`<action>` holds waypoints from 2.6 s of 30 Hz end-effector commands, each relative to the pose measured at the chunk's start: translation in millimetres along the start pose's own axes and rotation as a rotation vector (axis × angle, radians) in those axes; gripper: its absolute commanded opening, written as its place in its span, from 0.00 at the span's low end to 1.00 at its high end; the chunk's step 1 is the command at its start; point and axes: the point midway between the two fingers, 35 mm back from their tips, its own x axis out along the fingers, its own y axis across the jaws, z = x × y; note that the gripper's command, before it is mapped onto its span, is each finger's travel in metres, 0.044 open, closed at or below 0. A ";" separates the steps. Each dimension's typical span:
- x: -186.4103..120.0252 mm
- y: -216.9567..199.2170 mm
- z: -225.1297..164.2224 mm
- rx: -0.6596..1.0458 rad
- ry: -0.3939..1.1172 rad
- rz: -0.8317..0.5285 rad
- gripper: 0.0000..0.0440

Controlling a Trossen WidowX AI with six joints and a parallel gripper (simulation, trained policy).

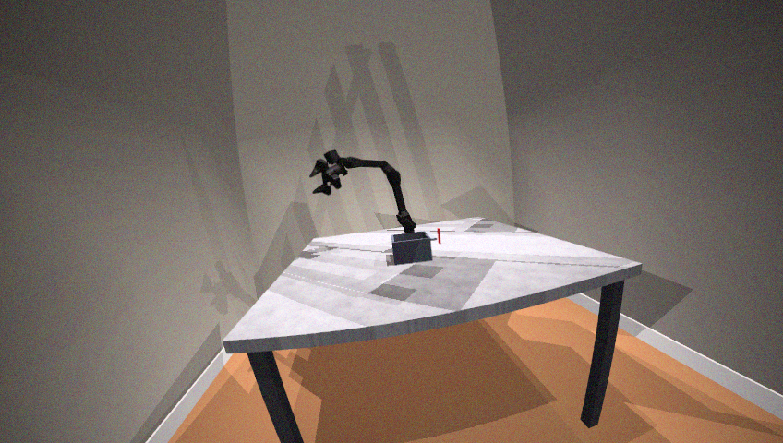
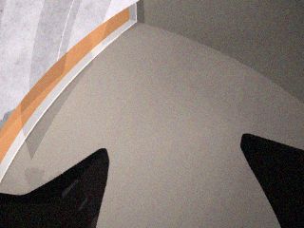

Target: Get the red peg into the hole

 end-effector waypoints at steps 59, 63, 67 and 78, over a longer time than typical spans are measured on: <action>-220.2 36.2 436.9 1.527 -0.020 1.064 1.00; -239.3 57.7 448.4 1.584 0.098 1.122 1.00; -255.6 78.9 458.8 1.631 0.214 1.159 1.00; -284.1 134.2 488.7 1.729 0.477 1.188 1.00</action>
